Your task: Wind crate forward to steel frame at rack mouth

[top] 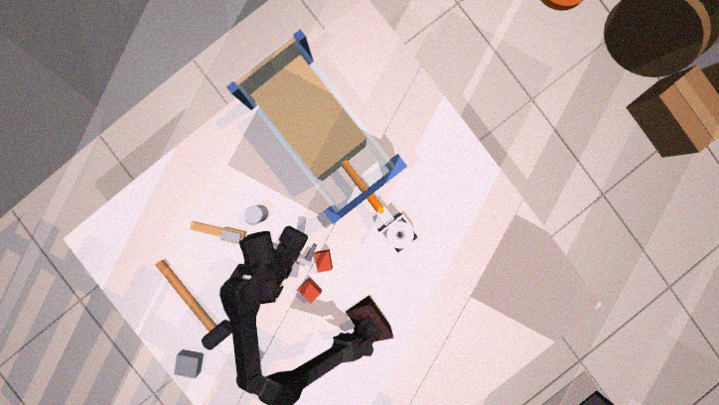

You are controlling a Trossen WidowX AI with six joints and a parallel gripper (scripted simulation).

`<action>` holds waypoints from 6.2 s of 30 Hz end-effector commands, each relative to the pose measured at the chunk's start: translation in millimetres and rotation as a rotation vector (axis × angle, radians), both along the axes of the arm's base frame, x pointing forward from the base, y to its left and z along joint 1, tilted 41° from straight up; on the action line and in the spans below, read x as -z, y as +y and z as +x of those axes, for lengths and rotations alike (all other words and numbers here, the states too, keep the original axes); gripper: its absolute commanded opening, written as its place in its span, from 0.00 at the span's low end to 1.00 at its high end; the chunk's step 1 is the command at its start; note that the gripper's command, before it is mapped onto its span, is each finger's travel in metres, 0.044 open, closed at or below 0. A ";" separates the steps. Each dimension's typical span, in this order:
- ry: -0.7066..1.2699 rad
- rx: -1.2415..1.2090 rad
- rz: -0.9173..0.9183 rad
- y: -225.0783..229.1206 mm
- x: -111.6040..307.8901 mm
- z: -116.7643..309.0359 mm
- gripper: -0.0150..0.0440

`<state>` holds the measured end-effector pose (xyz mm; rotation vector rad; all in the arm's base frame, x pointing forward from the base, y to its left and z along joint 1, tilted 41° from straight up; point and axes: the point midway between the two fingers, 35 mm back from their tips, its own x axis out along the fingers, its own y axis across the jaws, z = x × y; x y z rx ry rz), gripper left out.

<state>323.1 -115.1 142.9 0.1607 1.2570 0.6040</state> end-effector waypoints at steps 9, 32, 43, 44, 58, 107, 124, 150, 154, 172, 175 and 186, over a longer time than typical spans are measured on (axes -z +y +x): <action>0.249 0.430 0.069 -37.1 24.9 -16.7 0.25; 0.717 1.287 0.215 -99.1 67.5 -61.6 0.25; 0.983 1.685 0.300 -117.0 92.9 -88.9 0.25; 1.007 1.721 0.307 -118.5 95.2 -91.6 0.25; 1.362 2.211 0.402 -132.6 125.3 -128.7 0.25; 1.773 3.346 0.465 -137.1 177.0 -202.6 0.25; 1.232 3.552 0.450 -136.7 177.3 -202.1 0.25; 0.398 3.673 0.408 -135.8 177.6 -201.3 0.25; 0.284 3.673 0.401 -135.7 177.6 -201.2 0.25; -0.266 3.613 0.359 -134.7 178.1 -201.0 0.25; -0.354 3.594 0.351 -134.5 178.2 -201.0 0.25; -0.679 3.502 0.320 -133.8 178.6 -201.1 0.25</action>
